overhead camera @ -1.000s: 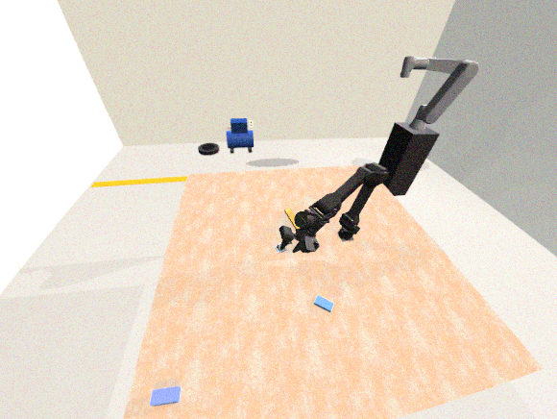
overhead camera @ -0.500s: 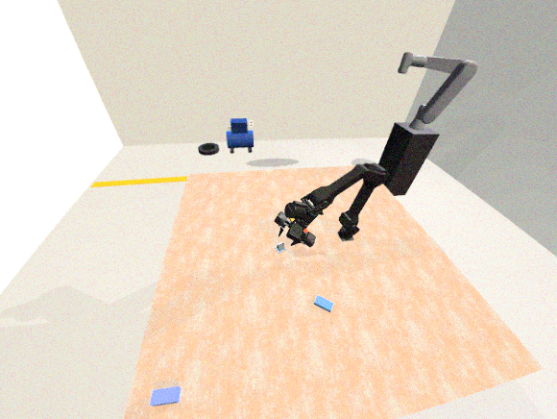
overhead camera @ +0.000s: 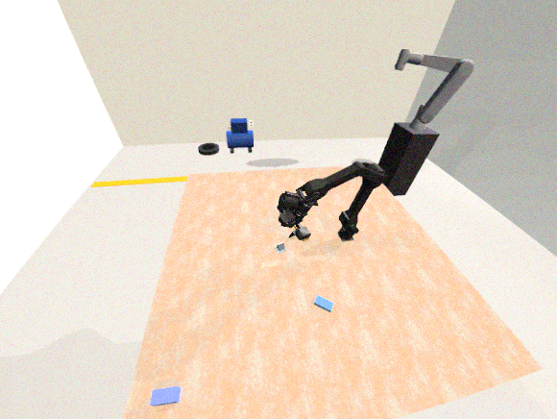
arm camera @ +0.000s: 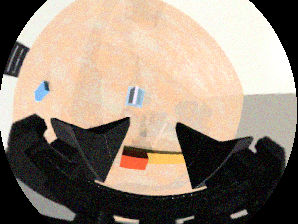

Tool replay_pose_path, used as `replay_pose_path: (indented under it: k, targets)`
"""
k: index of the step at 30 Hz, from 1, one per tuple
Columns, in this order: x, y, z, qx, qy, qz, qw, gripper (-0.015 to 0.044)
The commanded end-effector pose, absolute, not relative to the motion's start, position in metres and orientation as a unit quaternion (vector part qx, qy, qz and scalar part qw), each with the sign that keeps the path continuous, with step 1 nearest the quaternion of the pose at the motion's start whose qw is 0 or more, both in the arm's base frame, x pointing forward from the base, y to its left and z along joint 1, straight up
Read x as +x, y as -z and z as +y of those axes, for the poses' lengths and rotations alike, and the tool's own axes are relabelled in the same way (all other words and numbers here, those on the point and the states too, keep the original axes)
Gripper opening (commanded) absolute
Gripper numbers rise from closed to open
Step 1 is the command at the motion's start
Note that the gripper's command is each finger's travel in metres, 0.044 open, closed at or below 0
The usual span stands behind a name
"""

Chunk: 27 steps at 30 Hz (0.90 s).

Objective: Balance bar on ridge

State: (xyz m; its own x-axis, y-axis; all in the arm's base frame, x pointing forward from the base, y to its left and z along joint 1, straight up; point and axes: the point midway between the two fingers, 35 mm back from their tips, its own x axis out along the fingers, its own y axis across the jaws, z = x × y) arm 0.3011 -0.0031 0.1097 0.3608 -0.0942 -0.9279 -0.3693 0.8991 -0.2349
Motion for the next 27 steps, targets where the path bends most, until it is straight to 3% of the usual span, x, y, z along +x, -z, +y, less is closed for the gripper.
replay_pose_path:
  k: [1,27]
  targets:
    - [0.3,-0.114,-0.015,-0.146,-0.043,0.574,0.805,0.0315]
    - [0.262,-0.128,-0.087,0.265,0.28,0.603,0.699,0.0315]
